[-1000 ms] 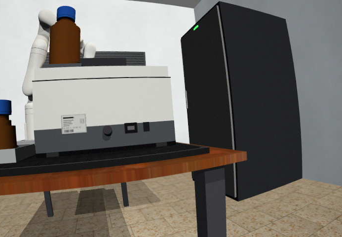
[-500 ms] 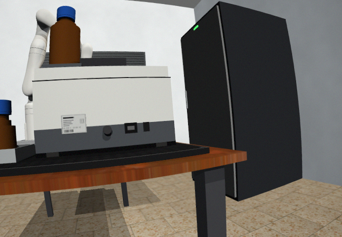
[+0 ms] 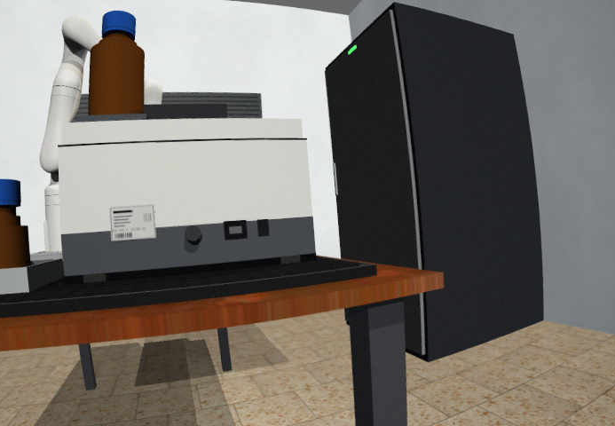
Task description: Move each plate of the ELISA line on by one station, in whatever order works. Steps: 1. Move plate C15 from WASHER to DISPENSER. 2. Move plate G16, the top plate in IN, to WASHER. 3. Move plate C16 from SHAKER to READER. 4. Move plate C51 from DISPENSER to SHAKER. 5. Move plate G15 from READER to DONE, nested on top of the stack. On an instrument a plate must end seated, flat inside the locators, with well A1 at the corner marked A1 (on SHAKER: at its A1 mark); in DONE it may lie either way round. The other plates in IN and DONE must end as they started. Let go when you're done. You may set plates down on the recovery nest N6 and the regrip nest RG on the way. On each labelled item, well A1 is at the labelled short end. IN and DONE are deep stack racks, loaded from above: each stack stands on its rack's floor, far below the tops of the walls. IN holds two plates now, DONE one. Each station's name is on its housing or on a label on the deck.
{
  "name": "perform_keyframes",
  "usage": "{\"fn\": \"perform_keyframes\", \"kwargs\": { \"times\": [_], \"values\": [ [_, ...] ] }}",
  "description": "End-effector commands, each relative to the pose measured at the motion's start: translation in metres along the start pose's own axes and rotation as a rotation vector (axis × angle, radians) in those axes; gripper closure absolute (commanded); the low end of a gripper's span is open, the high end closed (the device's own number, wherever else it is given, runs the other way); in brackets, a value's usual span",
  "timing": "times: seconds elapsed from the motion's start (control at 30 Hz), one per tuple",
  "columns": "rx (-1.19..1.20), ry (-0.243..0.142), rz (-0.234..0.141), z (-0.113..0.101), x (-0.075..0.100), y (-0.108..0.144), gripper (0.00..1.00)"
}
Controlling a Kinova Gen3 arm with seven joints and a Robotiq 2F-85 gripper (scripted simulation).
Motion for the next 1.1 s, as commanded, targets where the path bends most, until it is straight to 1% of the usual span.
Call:
{"fn": "perform_keyframes", "kwargs": {
  "times": [0.0,0.1,0.17,0.67,1.0,1.07],
  "values": [
    [0.000,-0.001,0.001,-0.0002,0.0004,-0.0002,0.00],
    [-0.120,-0.001,0.001,-0.0002,0.0004,-0.0001,0.00],
    [-0.120,-0.001,0.001,-0.0002,0.0004,-0.0001,0.00],
    [-0.699,-0.001,0.001,-0.0002,0.0003,-0.0001,0.00],
    [-0.699,-0.001,0.001,-0.0002,0.0003,-0.0001,0.00],
    [-0.697,-0.001,0.001,-0.0065,0.0003,0.0022,0.00]
  ]
}}
Point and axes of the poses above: the point where the finger pads meet when closed, its own x axis back along the fingers, its own y axis across the jaws, z = x × y, the point moved 8 cm from there along x, back along the fingers, and after that the axes turned 10 degrees about x, right-handed, at the moved point
